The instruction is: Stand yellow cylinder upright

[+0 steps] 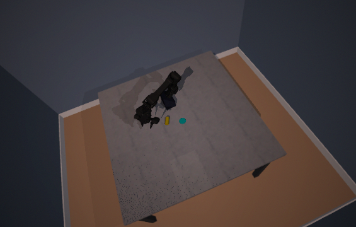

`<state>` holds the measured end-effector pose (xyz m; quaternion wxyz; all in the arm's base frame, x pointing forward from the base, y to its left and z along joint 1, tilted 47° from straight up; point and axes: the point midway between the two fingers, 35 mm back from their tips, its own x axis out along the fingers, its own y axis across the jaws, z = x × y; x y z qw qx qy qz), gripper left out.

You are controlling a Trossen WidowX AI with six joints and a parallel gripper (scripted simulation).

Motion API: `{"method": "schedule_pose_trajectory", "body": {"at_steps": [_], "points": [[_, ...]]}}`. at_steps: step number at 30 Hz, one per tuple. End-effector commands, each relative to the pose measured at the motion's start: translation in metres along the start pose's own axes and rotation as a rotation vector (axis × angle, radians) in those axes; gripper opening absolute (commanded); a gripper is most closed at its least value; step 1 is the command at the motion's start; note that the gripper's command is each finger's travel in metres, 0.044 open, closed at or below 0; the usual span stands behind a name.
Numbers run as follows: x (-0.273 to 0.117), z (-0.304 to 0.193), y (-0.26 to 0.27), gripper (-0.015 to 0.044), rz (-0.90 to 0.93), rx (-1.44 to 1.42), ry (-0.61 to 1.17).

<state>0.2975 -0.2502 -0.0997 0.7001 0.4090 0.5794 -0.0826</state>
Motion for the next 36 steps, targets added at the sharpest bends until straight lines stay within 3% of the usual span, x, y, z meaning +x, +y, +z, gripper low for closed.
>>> {"method": "schedule_pose_trajectory", "body": {"at_steps": [1, 8, 15, 22, 29, 36], "points": [[-0.002, -0.058, 0.033, 0.0309, 0.049, -0.085, 0.205], [-0.023, -0.152, 0.081, 0.0309, 0.154, -0.202, 0.534], [-0.021, -0.156, 0.083, 0.0309, 0.157, -0.205, 0.542], [0.063, -0.207, 0.094, 0.0309, 0.161, -0.205, 0.542], [0.07, -0.214, 0.094, 0.0309, 0.163, -0.205, 0.544], [0.07, -0.214, 0.094, 0.0126, 0.163, -0.205, 0.544]]}}
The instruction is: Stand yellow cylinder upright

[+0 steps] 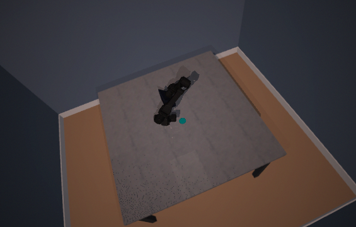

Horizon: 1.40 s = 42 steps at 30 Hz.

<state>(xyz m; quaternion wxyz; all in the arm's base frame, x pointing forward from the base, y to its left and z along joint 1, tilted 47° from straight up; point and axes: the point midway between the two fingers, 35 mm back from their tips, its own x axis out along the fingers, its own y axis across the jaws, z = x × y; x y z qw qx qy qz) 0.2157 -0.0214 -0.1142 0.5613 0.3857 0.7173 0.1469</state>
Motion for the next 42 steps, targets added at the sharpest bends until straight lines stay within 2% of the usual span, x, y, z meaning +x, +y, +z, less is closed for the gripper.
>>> {"method": "schedule_pose_trajectory", "body": {"at_steps": [1, 7, 42], "points": [[0.001, 0.0, 0.0, 0.0105, 0.003, 0.005, -0.003], [-0.004, 0.001, 0.0, 0.0105, 0.002, 0.005, -0.004], [-0.11, 0.001, -0.001, 0.0105, -0.002, 0.007, -0.004]]}}
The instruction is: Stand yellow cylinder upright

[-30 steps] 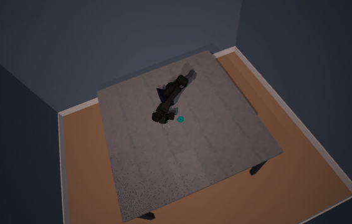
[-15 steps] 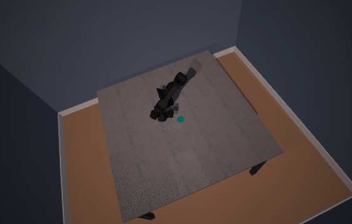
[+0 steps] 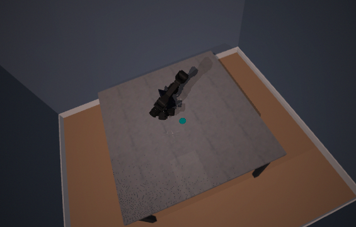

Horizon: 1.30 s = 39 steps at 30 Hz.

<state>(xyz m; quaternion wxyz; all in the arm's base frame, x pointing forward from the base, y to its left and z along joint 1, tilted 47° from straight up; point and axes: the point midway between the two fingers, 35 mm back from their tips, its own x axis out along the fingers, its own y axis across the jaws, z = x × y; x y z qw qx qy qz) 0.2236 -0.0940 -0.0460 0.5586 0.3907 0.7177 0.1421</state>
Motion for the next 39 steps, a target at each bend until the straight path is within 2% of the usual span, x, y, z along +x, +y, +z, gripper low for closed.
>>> {"method": "schedule_pose_trajectory", "body": {"at_steps": [1, 39], "points": [[-0.011, -0.001, 0.0, 0.0105, -0.004, -0.008, -0.004], [-0.028, -0.02, 0.113, 0.0105, -0.002, -0.036, -0.003]]}}
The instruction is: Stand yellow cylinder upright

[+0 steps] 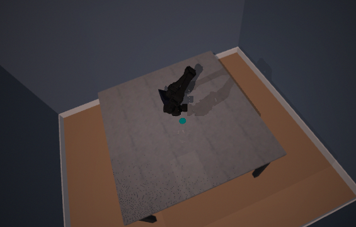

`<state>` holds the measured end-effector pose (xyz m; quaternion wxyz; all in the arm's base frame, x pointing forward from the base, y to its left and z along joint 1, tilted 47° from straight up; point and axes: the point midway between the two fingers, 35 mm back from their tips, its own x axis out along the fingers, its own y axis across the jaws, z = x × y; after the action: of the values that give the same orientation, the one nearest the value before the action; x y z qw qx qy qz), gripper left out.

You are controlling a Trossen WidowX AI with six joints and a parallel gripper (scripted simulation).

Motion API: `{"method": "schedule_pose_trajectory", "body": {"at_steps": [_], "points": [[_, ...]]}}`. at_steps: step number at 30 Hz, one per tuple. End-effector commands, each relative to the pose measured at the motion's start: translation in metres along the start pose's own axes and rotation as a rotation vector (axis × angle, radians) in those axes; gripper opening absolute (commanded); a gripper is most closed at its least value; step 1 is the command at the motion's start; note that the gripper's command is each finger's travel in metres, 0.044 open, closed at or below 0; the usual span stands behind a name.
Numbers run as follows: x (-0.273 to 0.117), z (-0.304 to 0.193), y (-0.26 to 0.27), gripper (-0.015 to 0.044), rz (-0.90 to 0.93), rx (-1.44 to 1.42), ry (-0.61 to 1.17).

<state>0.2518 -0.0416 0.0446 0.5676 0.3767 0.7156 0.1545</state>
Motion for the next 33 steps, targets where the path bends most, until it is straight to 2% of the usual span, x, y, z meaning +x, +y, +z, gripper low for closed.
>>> {"method": "schedule_pose_trajectory", "body": {"at_steps": [1, 8, 33], "points": [[-0.002, -0.004, 0.013, 0.0105, 0.006, 0.004, -0.001], [-0.003, -0.011, 0.032, 0.0105, 0.01, -0.002, 0.002], [0.003, -0.023, 0.033, 0.0105, -0.099, -0.012, -0.073]]}}
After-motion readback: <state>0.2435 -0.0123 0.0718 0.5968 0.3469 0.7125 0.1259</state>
